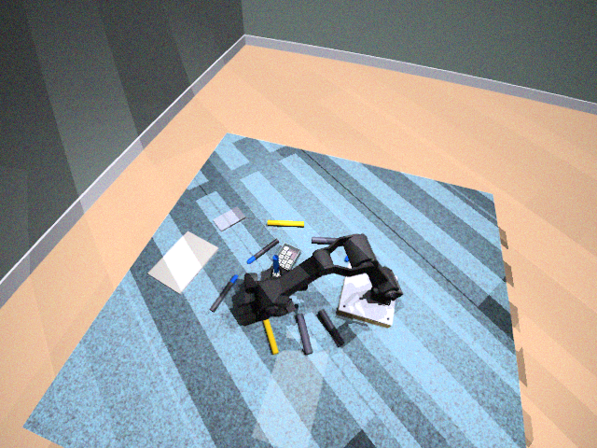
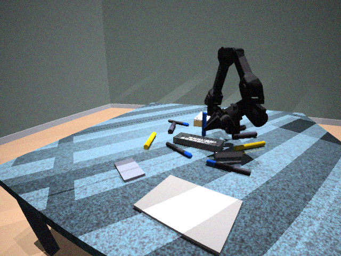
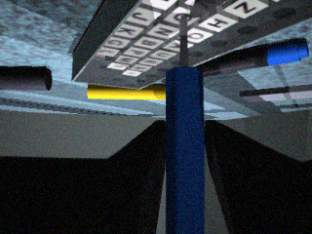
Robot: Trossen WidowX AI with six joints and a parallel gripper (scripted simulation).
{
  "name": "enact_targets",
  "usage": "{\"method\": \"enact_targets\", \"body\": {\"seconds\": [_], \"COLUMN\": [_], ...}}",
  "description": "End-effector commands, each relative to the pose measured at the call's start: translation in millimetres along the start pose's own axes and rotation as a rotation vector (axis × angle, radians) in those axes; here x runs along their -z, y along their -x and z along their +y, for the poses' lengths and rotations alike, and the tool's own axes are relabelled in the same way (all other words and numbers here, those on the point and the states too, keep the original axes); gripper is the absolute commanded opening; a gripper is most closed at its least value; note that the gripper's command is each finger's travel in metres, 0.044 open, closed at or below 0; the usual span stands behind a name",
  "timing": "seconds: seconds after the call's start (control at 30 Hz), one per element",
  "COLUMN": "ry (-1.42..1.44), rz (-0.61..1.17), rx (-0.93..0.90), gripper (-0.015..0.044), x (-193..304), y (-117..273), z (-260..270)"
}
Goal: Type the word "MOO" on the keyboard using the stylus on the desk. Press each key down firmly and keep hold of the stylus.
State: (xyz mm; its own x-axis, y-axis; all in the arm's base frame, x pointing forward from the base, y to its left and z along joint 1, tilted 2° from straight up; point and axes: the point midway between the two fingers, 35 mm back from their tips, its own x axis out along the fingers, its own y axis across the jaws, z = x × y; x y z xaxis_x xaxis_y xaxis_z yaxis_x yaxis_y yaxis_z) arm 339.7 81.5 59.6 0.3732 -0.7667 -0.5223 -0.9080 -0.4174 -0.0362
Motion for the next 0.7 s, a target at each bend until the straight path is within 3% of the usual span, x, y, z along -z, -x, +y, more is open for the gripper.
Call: {"method": "enact_targets", "body": {"seconds": [0.0, 0.67], "ry": [-0.003, -0.003], "rz": [-0.002, -0.002], "rx": [0.000, 0.000], "gripper": [0.0081, 0.0081], "x": [-2.3, 16.4], "y": [-0.9, 9.8], "z": [0.2, -0.3]}}
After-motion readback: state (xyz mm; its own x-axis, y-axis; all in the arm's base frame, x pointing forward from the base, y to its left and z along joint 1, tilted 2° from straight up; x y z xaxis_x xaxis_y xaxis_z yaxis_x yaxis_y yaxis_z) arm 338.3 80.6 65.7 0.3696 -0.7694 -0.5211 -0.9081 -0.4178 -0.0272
